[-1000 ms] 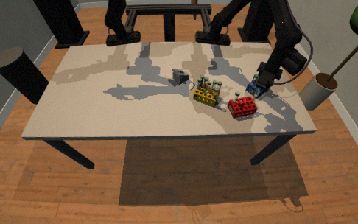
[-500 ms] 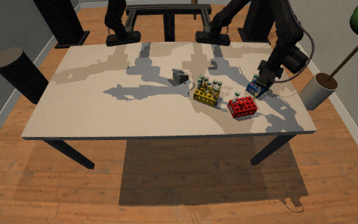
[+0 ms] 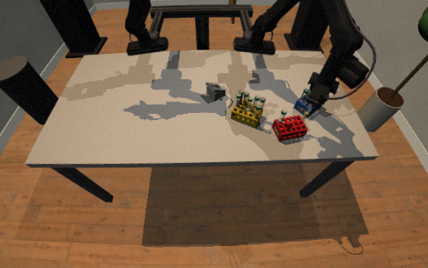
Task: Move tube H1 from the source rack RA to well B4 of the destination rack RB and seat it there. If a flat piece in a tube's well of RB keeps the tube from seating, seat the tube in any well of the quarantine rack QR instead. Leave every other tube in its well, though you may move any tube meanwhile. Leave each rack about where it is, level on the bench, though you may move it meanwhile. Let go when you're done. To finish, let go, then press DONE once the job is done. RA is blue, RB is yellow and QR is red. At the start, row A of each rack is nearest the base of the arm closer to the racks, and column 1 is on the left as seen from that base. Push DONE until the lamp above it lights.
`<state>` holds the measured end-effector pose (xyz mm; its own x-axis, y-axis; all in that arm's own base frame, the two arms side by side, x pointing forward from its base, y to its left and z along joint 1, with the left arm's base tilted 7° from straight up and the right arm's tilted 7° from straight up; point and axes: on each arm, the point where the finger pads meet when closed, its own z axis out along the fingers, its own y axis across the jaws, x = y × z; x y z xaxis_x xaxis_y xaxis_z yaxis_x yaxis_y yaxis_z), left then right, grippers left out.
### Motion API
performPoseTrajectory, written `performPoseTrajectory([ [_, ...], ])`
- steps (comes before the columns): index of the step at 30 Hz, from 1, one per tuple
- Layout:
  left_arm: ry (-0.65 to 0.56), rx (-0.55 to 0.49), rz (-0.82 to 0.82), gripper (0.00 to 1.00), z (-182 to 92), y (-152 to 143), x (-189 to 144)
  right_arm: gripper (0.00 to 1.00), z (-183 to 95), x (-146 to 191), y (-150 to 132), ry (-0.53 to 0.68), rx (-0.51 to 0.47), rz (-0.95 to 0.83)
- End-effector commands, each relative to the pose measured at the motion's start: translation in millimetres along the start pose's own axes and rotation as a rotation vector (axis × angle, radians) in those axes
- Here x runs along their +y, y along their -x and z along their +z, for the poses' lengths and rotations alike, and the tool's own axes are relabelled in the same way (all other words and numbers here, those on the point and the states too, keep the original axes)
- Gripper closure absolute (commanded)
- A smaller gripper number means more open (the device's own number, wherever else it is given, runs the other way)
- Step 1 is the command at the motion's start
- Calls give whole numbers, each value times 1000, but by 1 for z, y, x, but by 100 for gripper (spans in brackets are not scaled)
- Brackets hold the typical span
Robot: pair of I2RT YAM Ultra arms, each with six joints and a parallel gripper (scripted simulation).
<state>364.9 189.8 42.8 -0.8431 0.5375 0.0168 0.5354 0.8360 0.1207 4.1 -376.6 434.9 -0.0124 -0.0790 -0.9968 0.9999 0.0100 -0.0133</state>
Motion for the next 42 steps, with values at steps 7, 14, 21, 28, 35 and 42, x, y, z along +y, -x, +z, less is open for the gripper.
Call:
performPoseTrajectory([
  [7, 34, -45, 2, 100, -18, 10, 9, 100, -11, -7, 21, -23, -28, 11],
  [14, 42, -51, 2, 100, -16, 13, 11, 100, -11, -7, 21, -23, -28, 11],
  [21, 46, -54, 3, 100, -14, 15, 11, 100, -11, -7, 21, -23, -28, 11],
  [28, 43, -52, 4, 100, -12, 16, 10, 100, -11, -7, 21, -23, -28, 11],
  [35, 24, -39, 3, 100, -7, 5, -2, 100, -11, -7, 21, -23, -28, 11],
  [42, 24, -37, -3, 100, -8, -10, -9, 100, -11, -7, 21, -23, -28, 11],
])
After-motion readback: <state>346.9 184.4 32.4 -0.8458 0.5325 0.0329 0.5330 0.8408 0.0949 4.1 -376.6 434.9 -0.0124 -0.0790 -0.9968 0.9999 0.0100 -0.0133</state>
